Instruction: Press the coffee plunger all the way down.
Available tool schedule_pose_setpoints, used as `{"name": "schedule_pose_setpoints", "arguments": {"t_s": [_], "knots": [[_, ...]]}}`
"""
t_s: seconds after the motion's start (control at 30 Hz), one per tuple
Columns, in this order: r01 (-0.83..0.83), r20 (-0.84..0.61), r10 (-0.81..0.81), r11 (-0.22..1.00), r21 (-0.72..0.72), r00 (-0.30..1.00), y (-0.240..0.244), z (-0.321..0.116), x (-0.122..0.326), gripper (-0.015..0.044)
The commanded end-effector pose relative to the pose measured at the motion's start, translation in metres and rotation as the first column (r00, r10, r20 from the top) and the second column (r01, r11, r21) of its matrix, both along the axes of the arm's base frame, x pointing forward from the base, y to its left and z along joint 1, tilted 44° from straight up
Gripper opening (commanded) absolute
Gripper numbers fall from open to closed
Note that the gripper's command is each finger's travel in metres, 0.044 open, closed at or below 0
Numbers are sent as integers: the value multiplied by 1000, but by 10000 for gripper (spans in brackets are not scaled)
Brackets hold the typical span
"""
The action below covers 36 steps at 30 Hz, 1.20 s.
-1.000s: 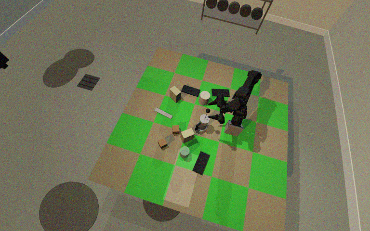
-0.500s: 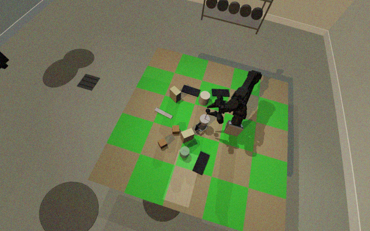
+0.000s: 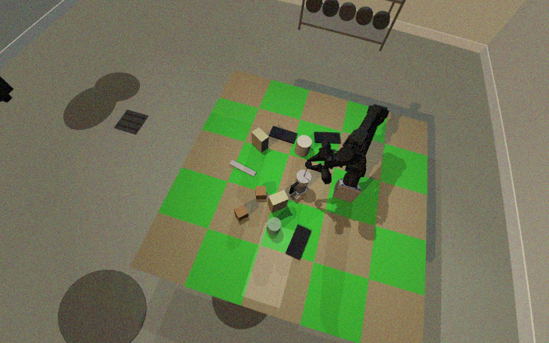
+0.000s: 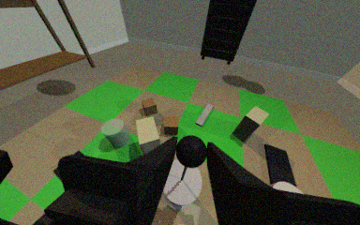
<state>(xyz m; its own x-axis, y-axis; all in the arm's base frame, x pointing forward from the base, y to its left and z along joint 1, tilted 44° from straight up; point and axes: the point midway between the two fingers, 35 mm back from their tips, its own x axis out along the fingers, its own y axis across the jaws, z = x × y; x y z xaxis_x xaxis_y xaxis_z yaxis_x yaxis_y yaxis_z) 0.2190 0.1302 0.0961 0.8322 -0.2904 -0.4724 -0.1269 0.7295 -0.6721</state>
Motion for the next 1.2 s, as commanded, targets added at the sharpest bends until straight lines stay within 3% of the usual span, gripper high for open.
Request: {"name": "schedule_pose_setpoints", "arguments": {"t_s": [0.0, 1.17], "knots": [[3, -6, -3, 1000, 0, 1000, -4, -6, 0, 119], [3, -11, -3, 1000, 3, 1000, -39, -52, 4, 119]]}}
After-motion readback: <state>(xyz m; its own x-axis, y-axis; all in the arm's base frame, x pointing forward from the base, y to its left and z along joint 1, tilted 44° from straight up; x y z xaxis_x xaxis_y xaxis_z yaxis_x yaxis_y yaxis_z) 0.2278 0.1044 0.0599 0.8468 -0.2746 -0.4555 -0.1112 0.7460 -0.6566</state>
